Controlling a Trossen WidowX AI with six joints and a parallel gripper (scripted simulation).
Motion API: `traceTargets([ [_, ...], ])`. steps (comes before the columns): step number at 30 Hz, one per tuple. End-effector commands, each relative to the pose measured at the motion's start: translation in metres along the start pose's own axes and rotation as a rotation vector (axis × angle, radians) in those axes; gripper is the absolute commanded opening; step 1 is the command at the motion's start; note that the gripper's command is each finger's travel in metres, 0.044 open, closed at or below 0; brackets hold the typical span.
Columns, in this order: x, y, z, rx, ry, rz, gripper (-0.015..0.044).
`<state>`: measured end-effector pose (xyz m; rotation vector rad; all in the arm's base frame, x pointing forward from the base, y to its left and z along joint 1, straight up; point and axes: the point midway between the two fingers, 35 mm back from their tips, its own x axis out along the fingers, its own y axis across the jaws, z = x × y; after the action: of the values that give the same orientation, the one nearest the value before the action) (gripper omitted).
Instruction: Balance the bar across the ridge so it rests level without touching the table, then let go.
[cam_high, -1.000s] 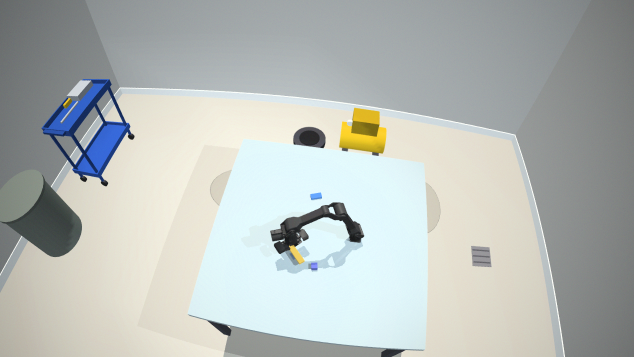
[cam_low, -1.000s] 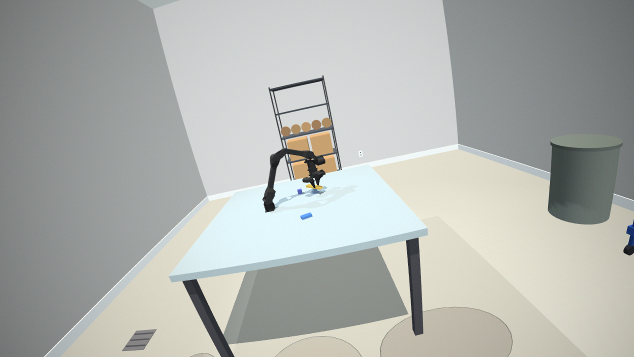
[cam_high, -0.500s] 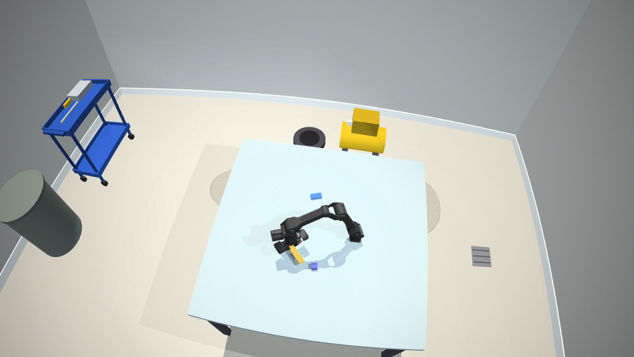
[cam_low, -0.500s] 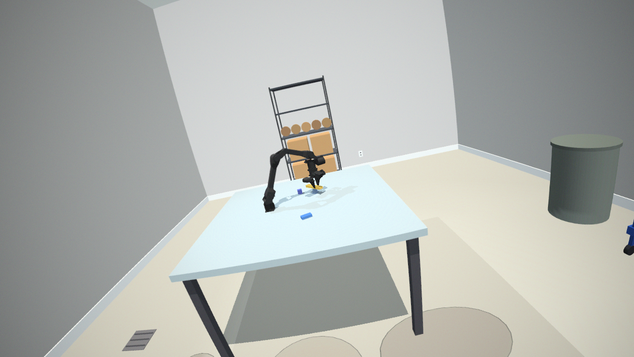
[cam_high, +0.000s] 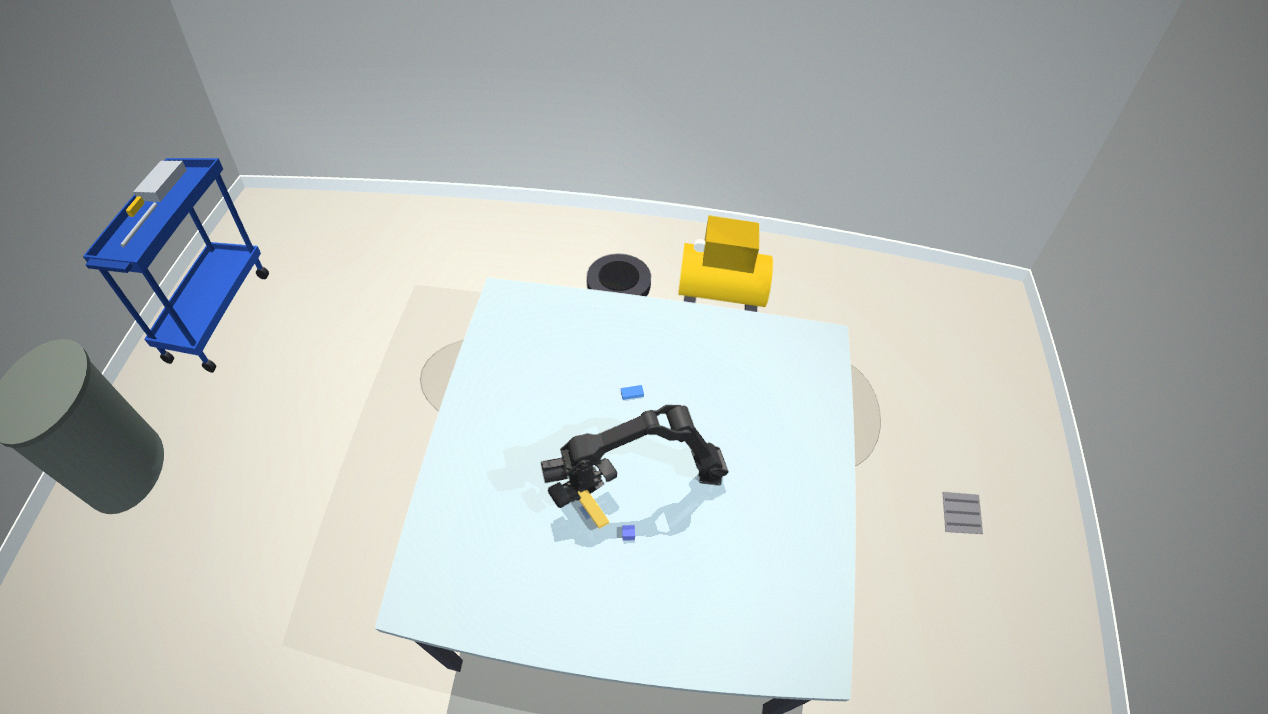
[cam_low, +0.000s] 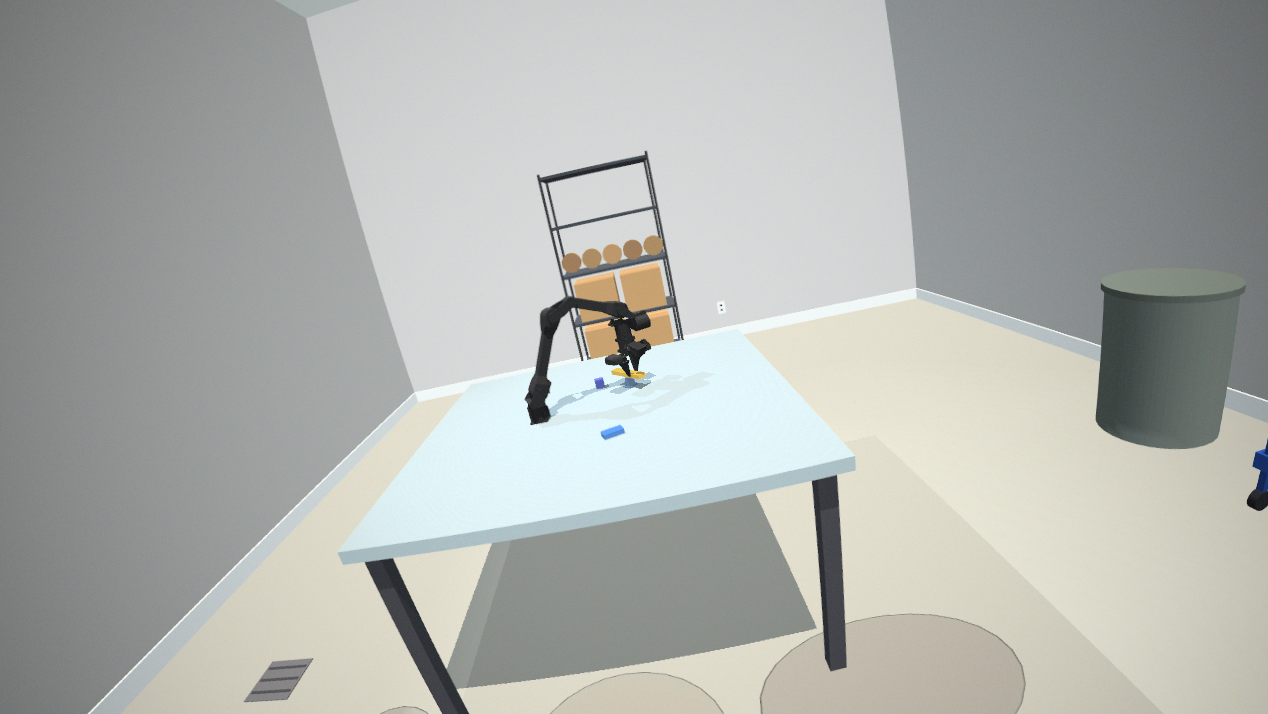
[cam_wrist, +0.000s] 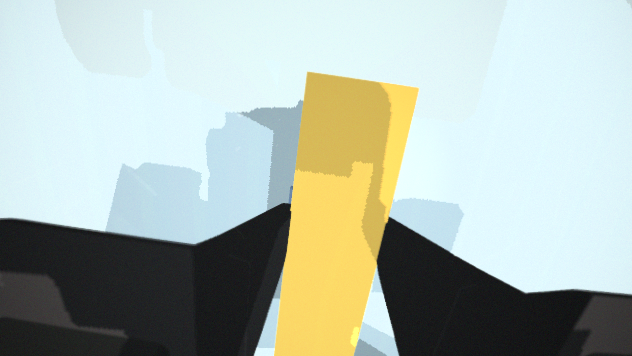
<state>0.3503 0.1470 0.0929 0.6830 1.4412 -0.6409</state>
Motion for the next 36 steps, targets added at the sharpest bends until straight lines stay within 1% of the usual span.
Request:
traceTargets([
  [1, 0.0002, 0.0000, 0.0000, 0.000, 0.000, 0.000, 0.0157],
  [2, 0.0002, 0.0000, 0.0000, 0.000, 0.000, 0.000, 0.0167],
  [36, 0.0002, 0.0000, 0.0000, 0.000, 0.000, 0.000, 0.0172],
])
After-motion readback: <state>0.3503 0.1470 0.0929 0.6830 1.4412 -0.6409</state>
